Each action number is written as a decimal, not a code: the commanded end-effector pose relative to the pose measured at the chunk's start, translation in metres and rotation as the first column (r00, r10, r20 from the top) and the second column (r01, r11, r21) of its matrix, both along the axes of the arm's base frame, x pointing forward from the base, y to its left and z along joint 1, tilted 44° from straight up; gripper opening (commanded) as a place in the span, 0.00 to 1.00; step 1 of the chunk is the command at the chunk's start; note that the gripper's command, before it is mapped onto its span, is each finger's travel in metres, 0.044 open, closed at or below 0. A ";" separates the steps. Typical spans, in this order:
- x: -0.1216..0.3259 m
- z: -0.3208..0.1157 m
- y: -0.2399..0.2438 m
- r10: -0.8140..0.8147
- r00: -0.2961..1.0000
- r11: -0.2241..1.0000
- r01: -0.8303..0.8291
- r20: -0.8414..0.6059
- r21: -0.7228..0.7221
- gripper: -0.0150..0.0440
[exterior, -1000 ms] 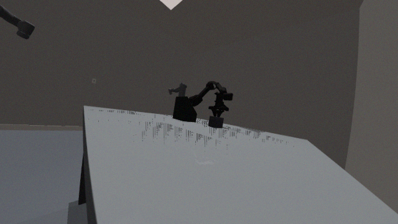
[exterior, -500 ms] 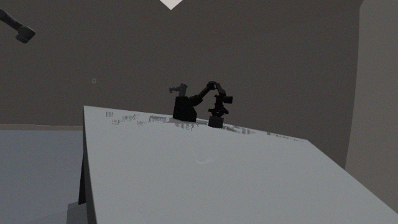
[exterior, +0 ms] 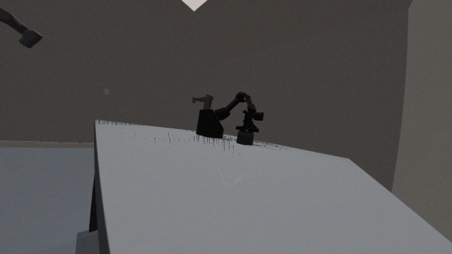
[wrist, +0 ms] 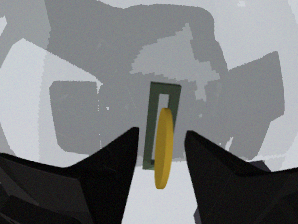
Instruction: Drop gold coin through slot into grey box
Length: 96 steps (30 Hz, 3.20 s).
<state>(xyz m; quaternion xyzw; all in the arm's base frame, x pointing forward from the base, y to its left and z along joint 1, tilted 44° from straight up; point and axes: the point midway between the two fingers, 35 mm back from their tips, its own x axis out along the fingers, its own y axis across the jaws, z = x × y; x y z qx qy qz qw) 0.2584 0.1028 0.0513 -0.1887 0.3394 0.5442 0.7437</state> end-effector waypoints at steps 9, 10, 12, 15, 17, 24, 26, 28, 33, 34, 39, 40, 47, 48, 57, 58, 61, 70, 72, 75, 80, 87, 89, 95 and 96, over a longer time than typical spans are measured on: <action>-0.001 -0.005 0.001 -0.007 1.000 1.000 0.007 -0.015 -0.004 0.25; -0.001 -0.005 0.001 -0.007 1.000 1.000 0.007 -0.015 -0.004 0.25; -0.001 -0.005 0.001 -0.007 1.000 1.000 0.007 -0.015 -0.004 0.25; -0.001 -0.005 0.001 -0.007 1.000 1.000 0.007 -0.015 -0.004 0.25; -0.001 -0.005 0.001 -0.007 1.000 1.000 0.007 -0.015 -0.004 0.25; -0.001 0.005 -0.011 -0.006 1.000 1.000 0.006 -0.016 -0.010 0.25; -0.001 0.008 -0.015 -0.006 1.000 1.000 0.006 -0.016 -0.012 0.25; -0.001 0.011 -0.018 -0.006 1.000 1.000 0.006 -0.016 -0.013 0.25; -0.003 0.020 -0.027 -0.006 1.000 1.000 0.006 -0.017 -0.015 0.25; -0.003 0.022 -0.029 -0.006 1.000 1.000 0.006 -0.017 -0.015 0.25; -0.005 0.030 -0.038 -0.006 1.000 1.000 0.006 -0.018 -0.016 0.25; -0.006 0.032 -0.039 -0.006 1.000 1.000 0.006 -0.018 -0.016 0.25; -0.010 0.045 -0.050 -0.006 1.000 1.000 0.006 -0.018 -0.014 0.25; -0.010 0.047 -0.052 -0.006 1.000 1.000 0.006 -0.018 -0.013 0.25; -0.017 0.063 -0.063 -0.007 1.000 1.000 0.007 -0.016 -0.008 0.25; -0.017 0.063 -0.064 -0.007 1.000 1.000 0.007 -0.016 -0.008 0.25; -0.017 0.063 -0.064 -0.005 1.000 1.000 0.005 -0.014 -0.008 0.25; -0.009 0.066 -0.064 0.031 0.999 0.999 -0.031 0.019 -0.017 0.25; -0.006 0.064 -0.067 0.031 0.999 0.999 -0.031 0.019 -0.018 0.25; -0.002 0.061 -0.071 0.031 0.999 0.999 -0.030 0.019 -0.019 0.25; 0.005 0.056 -0.080 0.031 0.999 0.999 -0.030 0.019 -0.021 0.25; 0.014 0.047 -0.091 0.030 0.999 0.999 -0.030 0.019 -0.023 0.25; 0.016 0.045 -0.095 0.030 0.999 0.999 -0.030 0.019 -0.023 0.25; 0.023 0.036 -0.105 0.030 0.999 0.999 -0.030 0.019 -0.024 0.25; 0.024 0.035 -0.107 0.030 0.999 0.999 -0.030 0.019 -0.024 0.25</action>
